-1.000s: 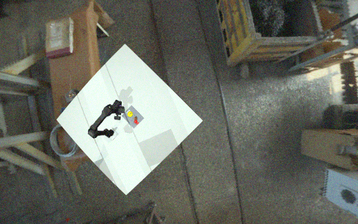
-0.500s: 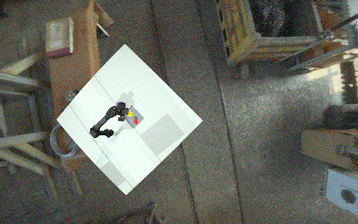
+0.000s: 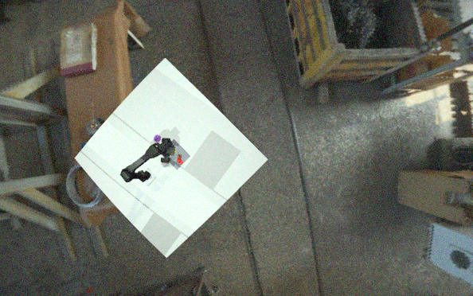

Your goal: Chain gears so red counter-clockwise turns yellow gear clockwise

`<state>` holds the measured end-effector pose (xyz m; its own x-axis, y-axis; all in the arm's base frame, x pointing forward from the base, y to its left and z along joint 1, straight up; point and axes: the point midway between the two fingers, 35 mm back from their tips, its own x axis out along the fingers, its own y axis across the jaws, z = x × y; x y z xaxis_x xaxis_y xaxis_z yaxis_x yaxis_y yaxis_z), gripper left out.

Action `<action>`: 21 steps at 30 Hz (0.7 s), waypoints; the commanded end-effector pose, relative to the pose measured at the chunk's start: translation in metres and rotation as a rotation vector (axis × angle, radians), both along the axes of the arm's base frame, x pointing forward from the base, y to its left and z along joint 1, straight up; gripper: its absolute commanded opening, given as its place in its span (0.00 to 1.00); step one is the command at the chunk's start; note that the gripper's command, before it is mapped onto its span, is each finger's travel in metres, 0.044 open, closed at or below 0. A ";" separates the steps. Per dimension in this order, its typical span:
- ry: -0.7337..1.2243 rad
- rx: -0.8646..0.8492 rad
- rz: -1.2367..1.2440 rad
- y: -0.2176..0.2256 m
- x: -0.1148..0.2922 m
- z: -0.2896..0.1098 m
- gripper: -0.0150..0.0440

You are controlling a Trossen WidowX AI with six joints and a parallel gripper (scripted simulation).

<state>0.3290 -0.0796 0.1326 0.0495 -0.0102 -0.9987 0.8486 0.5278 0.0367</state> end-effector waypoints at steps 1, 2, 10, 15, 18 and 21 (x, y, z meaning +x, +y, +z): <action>0.013 0.005 0.009 -0.008 -0.001 -0.007 0.25; 0.013 0.004 0.010 -0.011 -0.001 -0.008 0.25; 0.015 0.000 0.018 -0.032 -0.002 -0.015 0.25; 0.015 -0.001 0.020 -0.036 -0.002 -0.015 0.25; 0.015 0.000 0.006 -0.036 -0.002 -0.015 0.25; 0.014 0.002 -0.042 -0.036 -0.002 -0.014 0.25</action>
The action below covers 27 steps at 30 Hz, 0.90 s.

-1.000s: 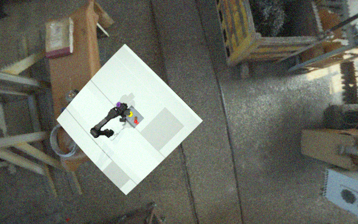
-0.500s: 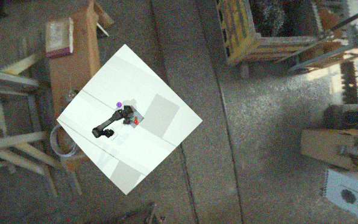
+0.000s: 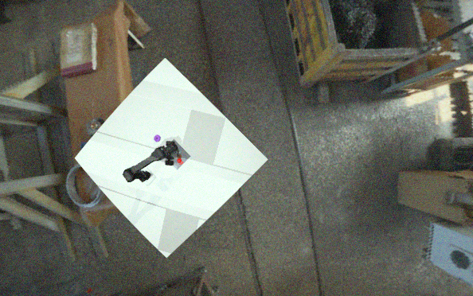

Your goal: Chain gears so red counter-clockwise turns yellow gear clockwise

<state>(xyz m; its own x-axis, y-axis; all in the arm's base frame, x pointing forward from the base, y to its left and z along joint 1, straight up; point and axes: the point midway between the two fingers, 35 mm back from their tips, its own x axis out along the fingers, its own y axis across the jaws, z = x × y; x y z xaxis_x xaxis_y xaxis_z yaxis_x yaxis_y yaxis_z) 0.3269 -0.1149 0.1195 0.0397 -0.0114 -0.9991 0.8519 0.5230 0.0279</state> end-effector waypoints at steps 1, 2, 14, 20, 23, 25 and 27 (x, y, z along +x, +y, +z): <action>0.004 0.004 -0.060 0.000 0.000 0.000 0.25; 0.004 0.005 -0.086 0.000 0.000 0.000 0.25; 0.000 0.018 -0.435 0.000 0.000 0.001 0.25; -0.002 0.024 -0.610 0.000 0.000 0.002 0.25; -0.002 0.027 -0.698 0.000 0.000 0.002 0.25; -0.003 0.030 -0.756 0.000 0.000 0.002 0.25; -0.004 0.032 -0.815 0.000 0.000 0.002 0.25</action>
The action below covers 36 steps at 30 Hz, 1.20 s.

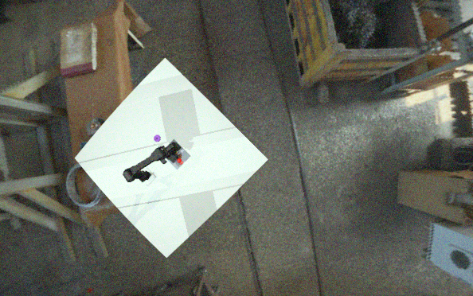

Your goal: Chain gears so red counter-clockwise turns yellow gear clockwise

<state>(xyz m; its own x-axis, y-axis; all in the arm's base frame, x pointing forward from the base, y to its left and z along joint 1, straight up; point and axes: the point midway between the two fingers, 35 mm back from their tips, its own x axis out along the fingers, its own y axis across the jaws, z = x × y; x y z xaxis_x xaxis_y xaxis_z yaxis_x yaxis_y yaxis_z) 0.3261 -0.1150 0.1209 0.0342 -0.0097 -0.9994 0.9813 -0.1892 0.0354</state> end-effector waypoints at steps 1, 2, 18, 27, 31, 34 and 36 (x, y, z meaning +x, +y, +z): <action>-0.001 0.003 -0.104 0.000 0.000 0.001 0.25; -0.002 0.004 -0.133 0.000 0.000 0.001 0.25; -0.002 0.006 -0.165 0.000 0.001 -0.004 0.25; -0.001 0.002 -0.063 0.000 0.001 -0.017 0.25; -0.001 0.003 -0.077 -0.001 0.001 -0.022 0.25; -0.001 0.004 -0.115 -0.001 0.002 -0.026 0.25; -0.002 0.005 -0.156 -0.001 0.002 -0.029 0.25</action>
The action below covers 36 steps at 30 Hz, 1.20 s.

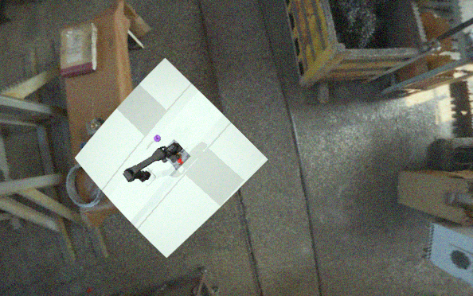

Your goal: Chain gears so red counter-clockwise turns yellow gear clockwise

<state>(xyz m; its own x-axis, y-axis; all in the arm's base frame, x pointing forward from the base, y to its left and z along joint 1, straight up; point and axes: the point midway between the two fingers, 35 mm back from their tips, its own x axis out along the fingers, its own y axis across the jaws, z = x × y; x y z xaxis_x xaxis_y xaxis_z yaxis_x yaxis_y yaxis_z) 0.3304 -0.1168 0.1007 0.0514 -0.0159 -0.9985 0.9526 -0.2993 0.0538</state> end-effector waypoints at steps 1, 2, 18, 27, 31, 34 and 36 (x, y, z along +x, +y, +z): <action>0.016 0.009 -0.066 0.001 -0.002 -0.011 0.25; 0.016 0.010 -0.091 0.001 -0.002 -0.012 0.25; 0.012 0.023 -0.387 0.001 -0.002 -0.025 0.25; 0.014 0.015 -0.202 0.002 -0.002 -0.025 0.25; 0.016 0.010 -0.086 0.002 -0.003 -0.025 0.25; 0.017 0.006 -0.004 0.001 -0.003 -0.025 0.25; 0.018 0.004 0.050 0.001 -0.003 -0.025 0.25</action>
